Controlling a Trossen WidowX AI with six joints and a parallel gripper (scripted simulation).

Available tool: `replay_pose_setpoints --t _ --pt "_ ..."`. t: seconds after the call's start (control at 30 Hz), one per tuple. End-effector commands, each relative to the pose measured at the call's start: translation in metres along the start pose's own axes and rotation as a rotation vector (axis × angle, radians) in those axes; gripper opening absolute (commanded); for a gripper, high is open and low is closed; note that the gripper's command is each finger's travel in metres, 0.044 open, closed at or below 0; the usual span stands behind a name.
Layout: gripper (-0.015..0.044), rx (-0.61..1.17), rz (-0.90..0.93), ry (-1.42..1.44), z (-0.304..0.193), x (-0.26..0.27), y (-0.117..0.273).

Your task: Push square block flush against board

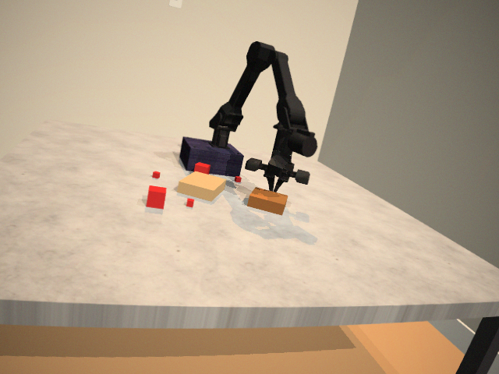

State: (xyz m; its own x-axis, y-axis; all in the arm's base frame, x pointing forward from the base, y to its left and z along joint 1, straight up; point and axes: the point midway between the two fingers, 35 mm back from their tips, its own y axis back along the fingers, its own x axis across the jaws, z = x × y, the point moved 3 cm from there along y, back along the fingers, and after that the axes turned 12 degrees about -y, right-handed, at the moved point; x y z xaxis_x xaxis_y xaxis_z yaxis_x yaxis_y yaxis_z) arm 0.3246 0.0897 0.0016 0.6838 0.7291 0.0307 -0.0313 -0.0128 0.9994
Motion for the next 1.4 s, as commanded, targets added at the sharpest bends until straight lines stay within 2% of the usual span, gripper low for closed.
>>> replay_pose_setpoints --t 0.0,1.03,1.1,1.2,1.37 --pt "0.0 -0.002 -0.005 0.003 0.004 0.0 -0.001" --pt "0.0 0.002 -0.006 0.003 -0.045 -0.009 -0.002" --pt "0.0 0.005 -0.005 0.007 -0.04 -0.006 0.01" --pt "0.0 0.002 -0.005 0.003 -0.041 -0.006 0.05" --pt "0.0 0.002 -0.005 0.003 -0.041 -0.006 0.053"
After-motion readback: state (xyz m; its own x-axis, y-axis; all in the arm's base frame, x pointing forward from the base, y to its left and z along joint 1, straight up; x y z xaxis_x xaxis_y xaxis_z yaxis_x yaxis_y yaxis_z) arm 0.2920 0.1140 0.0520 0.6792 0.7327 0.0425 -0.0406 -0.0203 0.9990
